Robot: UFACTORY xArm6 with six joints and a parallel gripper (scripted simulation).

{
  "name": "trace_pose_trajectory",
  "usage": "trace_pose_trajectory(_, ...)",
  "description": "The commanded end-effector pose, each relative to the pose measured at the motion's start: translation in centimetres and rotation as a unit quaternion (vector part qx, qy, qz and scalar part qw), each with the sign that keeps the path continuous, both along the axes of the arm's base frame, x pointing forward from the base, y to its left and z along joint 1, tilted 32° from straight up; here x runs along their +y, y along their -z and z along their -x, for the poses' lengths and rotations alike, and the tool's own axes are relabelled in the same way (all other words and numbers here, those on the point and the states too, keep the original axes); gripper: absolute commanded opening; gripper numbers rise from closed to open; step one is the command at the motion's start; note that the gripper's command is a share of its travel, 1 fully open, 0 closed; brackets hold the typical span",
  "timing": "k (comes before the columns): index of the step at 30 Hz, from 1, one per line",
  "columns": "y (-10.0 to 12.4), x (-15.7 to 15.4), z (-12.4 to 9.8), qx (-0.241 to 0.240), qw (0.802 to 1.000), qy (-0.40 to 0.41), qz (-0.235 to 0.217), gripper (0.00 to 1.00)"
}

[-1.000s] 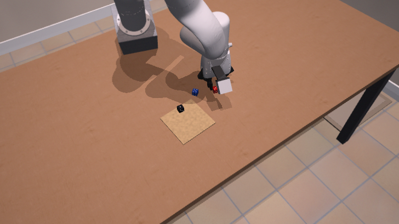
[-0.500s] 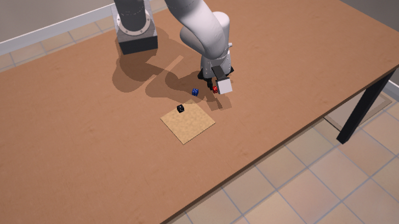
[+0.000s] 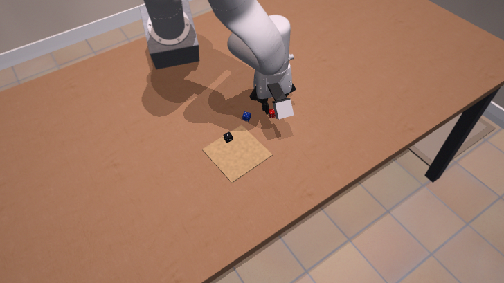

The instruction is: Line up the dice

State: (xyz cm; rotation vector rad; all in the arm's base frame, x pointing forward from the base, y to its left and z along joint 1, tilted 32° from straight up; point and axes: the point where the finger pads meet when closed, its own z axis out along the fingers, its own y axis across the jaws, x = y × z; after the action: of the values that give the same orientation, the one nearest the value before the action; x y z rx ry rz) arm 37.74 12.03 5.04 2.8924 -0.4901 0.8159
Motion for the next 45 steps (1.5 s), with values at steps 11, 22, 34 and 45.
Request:
trace_pose_trajectory(11, -0.08, 0.06, -0.06, -0.001, 1.000, 0.000, -0.001, 0.36)
trace_pose_trajectory(22, -0.08, 0.06, -0.06, -0.001, 1.000, 0.000, -0.001, 0.36)
trace_pose_trajectory(34, -0.08, 0.06, -0.06, -0.001, 1.000, 0.000, -0.001, 0.36)
trace_pose_trajectory(45, 0.24, 0.00, -0.25, -0.001, 1.000, 0.000, -0.001, 0.36)
